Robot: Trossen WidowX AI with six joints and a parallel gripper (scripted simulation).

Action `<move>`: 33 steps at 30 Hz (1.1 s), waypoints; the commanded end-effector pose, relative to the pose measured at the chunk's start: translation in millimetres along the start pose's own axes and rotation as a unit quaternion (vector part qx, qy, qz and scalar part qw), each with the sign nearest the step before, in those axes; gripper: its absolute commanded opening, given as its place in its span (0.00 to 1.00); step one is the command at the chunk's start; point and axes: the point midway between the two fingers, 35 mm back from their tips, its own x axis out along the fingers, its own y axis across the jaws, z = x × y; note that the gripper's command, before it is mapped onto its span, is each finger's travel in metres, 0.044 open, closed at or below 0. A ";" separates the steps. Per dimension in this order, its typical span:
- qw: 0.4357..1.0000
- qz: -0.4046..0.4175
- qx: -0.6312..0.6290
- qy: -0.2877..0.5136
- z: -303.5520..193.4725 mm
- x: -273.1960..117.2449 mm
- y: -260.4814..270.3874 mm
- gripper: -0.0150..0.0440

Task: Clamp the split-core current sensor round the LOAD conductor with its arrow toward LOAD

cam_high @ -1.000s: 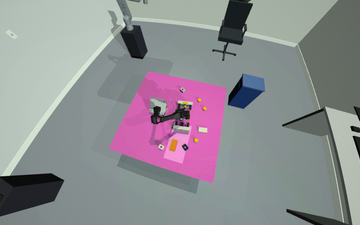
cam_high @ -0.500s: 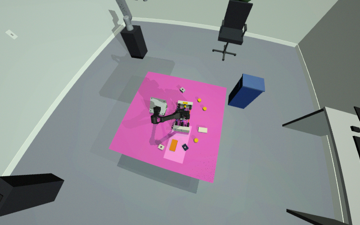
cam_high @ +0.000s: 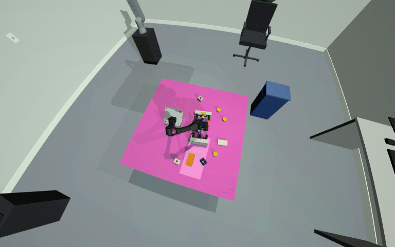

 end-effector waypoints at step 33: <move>0.996 0.090 0.008 0.011 -6.1 -18.4 1.0 1.00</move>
